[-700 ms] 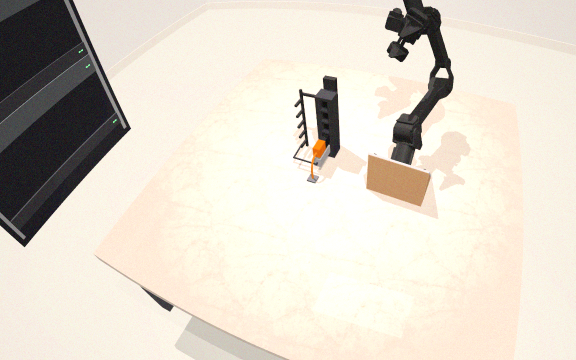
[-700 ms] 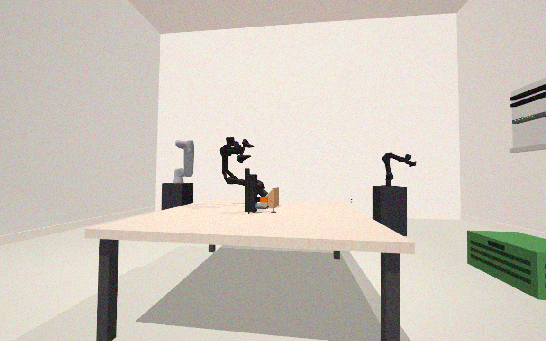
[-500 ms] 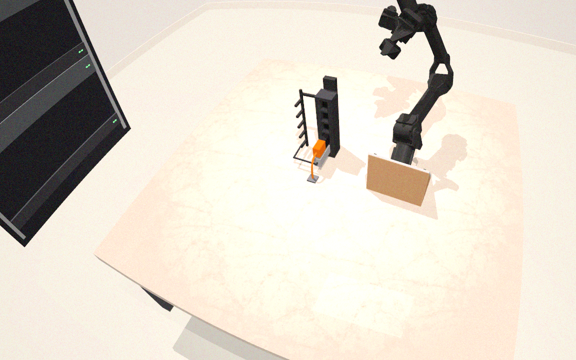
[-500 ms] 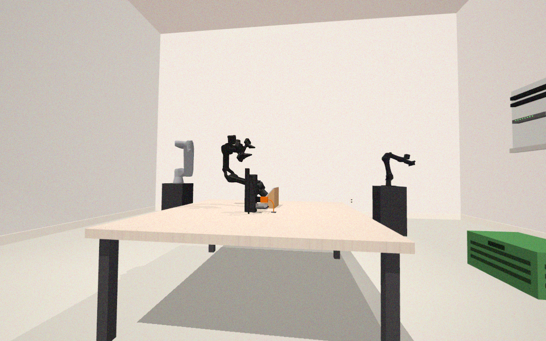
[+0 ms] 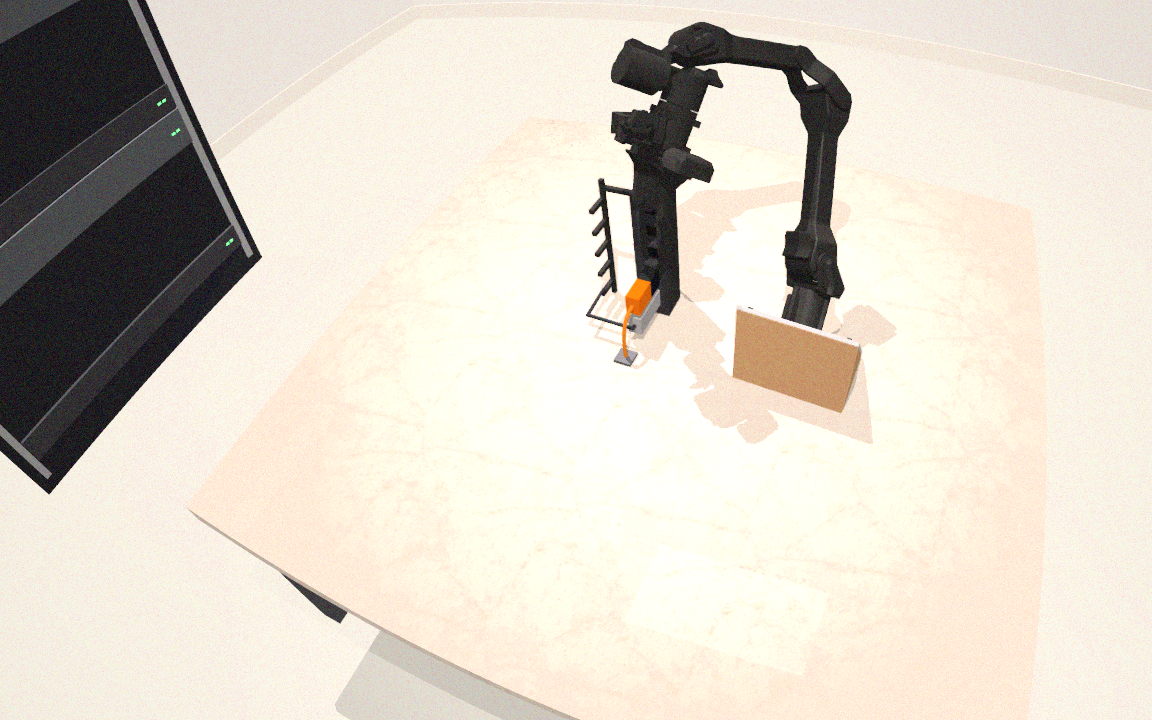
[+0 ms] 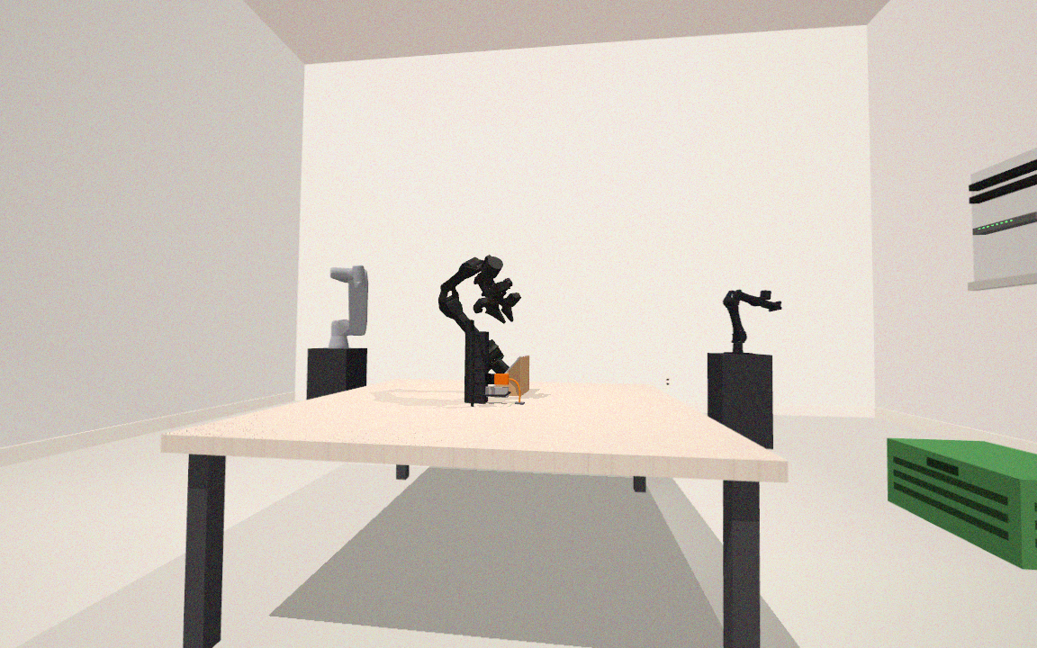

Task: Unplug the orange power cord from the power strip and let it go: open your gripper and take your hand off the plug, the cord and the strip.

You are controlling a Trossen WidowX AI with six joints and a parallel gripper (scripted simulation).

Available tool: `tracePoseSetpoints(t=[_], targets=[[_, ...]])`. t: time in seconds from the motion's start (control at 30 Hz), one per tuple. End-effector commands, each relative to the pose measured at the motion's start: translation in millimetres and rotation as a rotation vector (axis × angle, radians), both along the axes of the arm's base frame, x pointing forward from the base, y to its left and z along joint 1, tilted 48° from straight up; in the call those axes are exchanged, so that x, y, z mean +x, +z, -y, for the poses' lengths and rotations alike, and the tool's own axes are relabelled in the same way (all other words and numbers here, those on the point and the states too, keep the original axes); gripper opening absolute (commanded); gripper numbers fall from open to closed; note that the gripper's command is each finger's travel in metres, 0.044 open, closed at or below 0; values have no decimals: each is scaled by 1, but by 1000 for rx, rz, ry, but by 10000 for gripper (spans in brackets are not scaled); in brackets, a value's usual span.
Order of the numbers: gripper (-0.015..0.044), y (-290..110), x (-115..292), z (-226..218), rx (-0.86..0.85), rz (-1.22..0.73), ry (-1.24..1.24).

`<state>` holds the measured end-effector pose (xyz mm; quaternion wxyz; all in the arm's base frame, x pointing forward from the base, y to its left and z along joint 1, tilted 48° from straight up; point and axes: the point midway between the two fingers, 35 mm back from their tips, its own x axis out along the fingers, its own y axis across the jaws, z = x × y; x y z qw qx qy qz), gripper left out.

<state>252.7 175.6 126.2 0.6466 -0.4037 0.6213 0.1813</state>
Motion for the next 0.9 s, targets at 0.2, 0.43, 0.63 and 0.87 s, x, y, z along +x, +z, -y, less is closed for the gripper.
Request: tracePoseSetpoints(t=[0.2,0.43,0.63,0.87], targets=[[160,-135,27,80,-503,-455,410],[160,-153,25,95,-558,-545,474],[160,-152,24,96,-558,-545,474],[160,-145,24,103,-558,-546,474]])
